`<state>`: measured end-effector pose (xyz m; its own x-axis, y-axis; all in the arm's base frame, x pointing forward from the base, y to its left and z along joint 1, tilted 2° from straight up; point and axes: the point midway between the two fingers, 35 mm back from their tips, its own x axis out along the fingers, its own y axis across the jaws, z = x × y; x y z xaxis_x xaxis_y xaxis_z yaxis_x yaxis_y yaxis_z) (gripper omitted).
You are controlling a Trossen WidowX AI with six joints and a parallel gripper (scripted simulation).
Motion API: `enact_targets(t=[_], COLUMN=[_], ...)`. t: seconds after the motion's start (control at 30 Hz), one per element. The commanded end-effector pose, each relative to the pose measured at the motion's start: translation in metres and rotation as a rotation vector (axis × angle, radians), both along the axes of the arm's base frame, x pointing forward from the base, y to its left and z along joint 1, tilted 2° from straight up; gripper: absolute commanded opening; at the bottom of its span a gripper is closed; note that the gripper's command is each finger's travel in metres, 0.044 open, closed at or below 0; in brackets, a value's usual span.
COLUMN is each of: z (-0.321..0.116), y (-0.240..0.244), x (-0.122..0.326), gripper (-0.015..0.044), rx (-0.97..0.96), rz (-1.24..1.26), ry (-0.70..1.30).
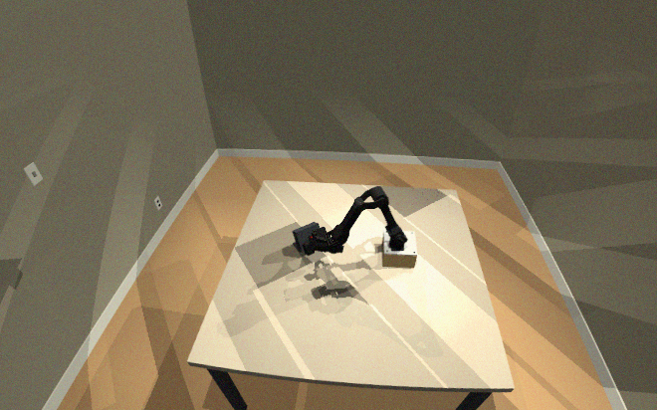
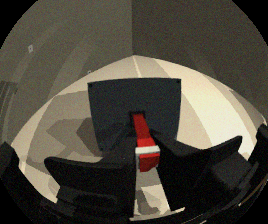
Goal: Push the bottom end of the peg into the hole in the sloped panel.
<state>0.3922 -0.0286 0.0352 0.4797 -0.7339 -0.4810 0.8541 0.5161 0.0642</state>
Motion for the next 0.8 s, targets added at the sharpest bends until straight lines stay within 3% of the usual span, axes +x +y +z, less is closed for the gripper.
enact_targets(t=[0.0,0.77], z=[0.0011,-0.0031], y=[0.0009,-0.0001], x=[0.0000,-0.0007], gripper=[0.0000,0.0000], rx=[0.001,0.001], rz=[0.001,0.001], ry=[-0.002,-0.002])
